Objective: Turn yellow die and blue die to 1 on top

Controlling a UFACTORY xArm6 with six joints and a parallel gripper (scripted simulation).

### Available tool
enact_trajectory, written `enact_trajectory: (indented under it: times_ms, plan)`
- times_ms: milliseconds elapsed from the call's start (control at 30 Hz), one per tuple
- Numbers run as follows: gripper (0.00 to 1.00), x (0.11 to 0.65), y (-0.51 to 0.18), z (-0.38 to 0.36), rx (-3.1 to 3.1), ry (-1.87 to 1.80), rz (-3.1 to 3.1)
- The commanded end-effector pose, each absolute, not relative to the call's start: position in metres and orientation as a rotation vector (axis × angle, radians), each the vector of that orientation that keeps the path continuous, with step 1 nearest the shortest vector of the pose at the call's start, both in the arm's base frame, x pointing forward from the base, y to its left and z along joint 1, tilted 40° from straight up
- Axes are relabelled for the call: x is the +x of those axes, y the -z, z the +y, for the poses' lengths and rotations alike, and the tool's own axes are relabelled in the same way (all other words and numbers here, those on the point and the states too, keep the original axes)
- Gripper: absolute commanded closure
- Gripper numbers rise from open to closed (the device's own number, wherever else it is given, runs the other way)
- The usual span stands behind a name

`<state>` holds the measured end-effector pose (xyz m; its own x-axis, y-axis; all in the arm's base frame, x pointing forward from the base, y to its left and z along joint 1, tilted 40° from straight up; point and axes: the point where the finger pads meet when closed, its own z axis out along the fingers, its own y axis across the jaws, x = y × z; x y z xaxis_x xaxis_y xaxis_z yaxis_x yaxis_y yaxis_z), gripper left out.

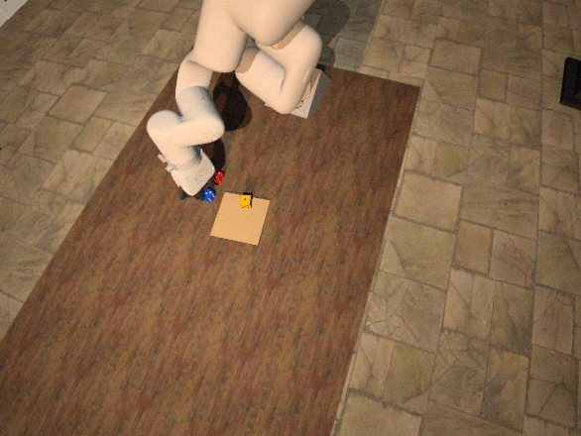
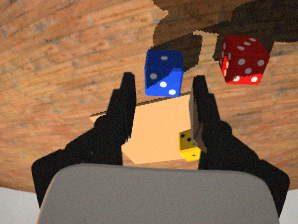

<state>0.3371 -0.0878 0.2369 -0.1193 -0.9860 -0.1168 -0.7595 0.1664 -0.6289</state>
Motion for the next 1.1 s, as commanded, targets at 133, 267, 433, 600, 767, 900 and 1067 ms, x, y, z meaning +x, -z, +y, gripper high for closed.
enact_trajectory:
  times_ms: [133, 267, 433, 600, 767, 900, 1067]
  plan:
    - [0.53, 0.3375, -0.2382, -0.0881, -1.645, 0.583, 1.936]
    - [0.53, 0.3375, -0.2382, -0.0881, -1.645, 0.583, 1.936]
    - [0.53, 0.3375, -0.2382, -0.0881, -1.645, 0.583, 1.936]
    - [0.53, 0.3375, -0.2382, -0.0881, -1.645, 0.583, 1.936]
    - [0.53, 0.3375, -0.2382, -0.0881, -1.645, 0.583, 1.936]
    - [0.53, 0.3377, -0.238, -0.0881, -1.645, 0.583, 1.936]
    - [0.53, 0.3402, -0.235, -0.088, -1.645, 0.583, 1.936]
